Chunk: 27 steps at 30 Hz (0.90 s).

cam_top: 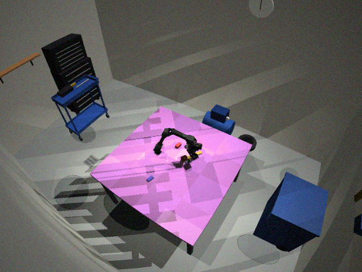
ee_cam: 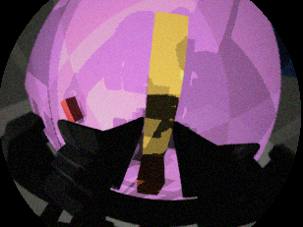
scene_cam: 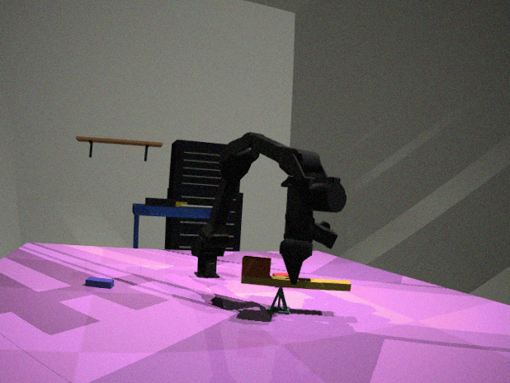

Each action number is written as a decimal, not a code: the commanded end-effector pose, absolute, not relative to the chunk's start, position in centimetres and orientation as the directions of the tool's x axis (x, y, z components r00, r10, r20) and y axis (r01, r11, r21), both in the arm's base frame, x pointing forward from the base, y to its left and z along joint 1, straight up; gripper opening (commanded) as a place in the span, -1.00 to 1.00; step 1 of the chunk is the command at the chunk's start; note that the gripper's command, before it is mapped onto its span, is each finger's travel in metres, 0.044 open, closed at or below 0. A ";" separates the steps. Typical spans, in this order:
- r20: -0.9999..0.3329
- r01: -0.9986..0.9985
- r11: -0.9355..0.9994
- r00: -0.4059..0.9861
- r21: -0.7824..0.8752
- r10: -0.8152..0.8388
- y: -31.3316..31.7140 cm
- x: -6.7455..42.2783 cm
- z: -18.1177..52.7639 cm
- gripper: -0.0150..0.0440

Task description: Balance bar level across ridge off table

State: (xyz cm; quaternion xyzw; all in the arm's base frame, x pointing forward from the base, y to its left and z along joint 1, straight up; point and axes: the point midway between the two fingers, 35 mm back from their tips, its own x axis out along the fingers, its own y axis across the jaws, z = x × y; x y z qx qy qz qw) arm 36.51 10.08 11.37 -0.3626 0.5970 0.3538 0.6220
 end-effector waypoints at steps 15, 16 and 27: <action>-0.999 -0.873 0.487 0.037 -0.029 0.007 10.1 36.5 11.4 0.76; -0.999 -0.873 0.487 0.037 -0.029 0.007 10.1 36.5 11.4 0.85; -0.997 -0.872 0.487 0.070 -0.053 0.016 10.1 36.6 18.3 1.00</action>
